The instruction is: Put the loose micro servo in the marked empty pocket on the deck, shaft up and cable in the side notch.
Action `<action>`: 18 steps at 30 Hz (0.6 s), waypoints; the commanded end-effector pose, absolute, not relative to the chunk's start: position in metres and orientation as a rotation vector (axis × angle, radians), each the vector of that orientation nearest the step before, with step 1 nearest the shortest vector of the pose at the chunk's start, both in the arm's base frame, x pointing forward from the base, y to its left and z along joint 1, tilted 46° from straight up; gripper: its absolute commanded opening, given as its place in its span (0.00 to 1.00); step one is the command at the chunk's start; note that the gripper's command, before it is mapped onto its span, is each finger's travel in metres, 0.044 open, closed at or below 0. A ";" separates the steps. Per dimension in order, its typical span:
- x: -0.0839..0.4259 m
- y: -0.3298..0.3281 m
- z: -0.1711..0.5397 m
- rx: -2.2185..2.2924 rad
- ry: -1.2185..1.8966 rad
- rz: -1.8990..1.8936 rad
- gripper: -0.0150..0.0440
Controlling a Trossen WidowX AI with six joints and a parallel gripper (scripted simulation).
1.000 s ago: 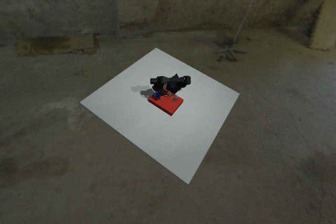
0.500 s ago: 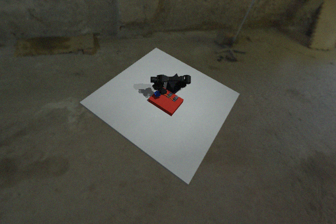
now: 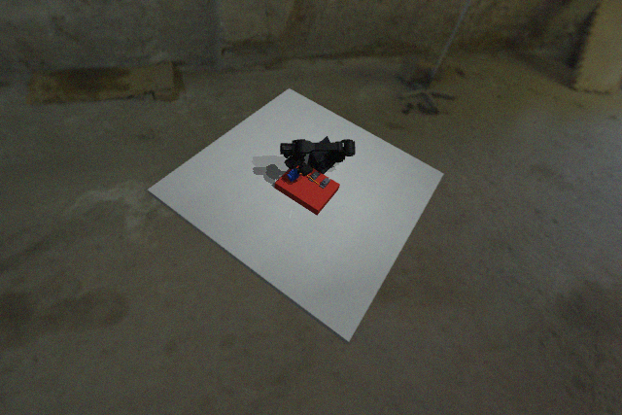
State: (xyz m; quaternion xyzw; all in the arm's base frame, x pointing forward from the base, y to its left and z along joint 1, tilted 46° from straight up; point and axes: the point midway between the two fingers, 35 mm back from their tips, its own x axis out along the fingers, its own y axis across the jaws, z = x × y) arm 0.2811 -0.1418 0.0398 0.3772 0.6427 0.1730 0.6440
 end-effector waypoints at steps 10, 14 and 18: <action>0.280 -0.143 0.042 0.718 1.399 0.513 0.25; 0.271 -0.142 0.041 0.718 1.399 0.513 0.25; 0.254 -0.140 0.039 0.718 1.400 0.512 0.25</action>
